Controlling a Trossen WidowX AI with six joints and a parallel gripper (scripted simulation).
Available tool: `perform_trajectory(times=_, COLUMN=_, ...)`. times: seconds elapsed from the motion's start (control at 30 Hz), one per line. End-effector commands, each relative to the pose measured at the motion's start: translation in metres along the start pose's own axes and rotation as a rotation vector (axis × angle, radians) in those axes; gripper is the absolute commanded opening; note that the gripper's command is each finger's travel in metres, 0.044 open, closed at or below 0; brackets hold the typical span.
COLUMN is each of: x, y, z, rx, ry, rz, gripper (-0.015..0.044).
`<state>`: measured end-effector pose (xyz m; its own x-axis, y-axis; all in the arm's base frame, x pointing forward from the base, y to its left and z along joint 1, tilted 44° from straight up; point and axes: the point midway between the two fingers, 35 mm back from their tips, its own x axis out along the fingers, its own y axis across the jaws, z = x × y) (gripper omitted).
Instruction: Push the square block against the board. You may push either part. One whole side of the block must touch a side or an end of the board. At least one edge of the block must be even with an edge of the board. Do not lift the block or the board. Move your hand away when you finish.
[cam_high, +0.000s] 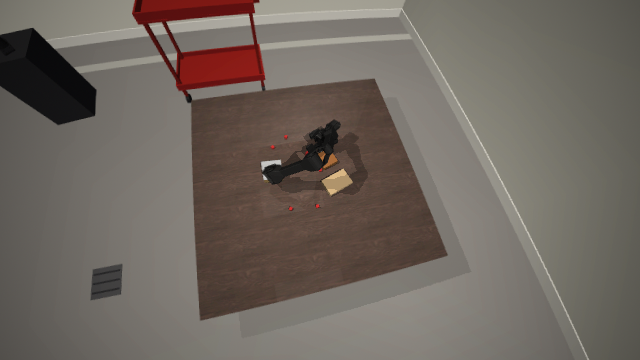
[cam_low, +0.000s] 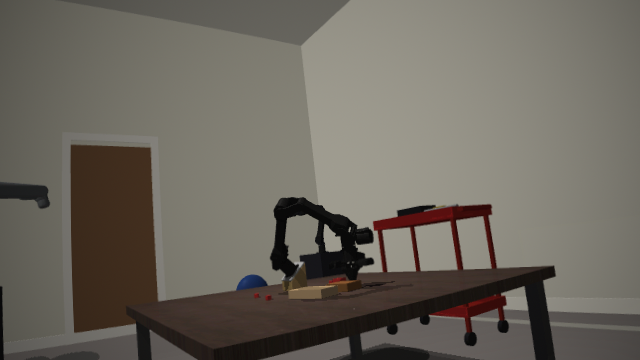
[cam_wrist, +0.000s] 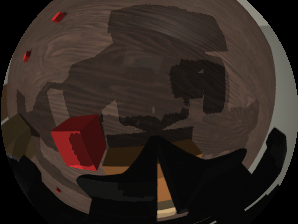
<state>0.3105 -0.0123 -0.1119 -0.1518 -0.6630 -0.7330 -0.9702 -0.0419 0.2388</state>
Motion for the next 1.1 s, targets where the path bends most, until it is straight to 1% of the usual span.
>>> perform_trajectory(times=0.0, x=0.004, y=0.004, z=-0.006, rx=-0.004, ry=0.007, rz=0.013, gripper=0.0000)
perform_trajectory(times=1.07, x=0.004, y=0.000, z=0.045, rx=-0.003, ry=0.004, rz=0.012, gripper=0.0000)
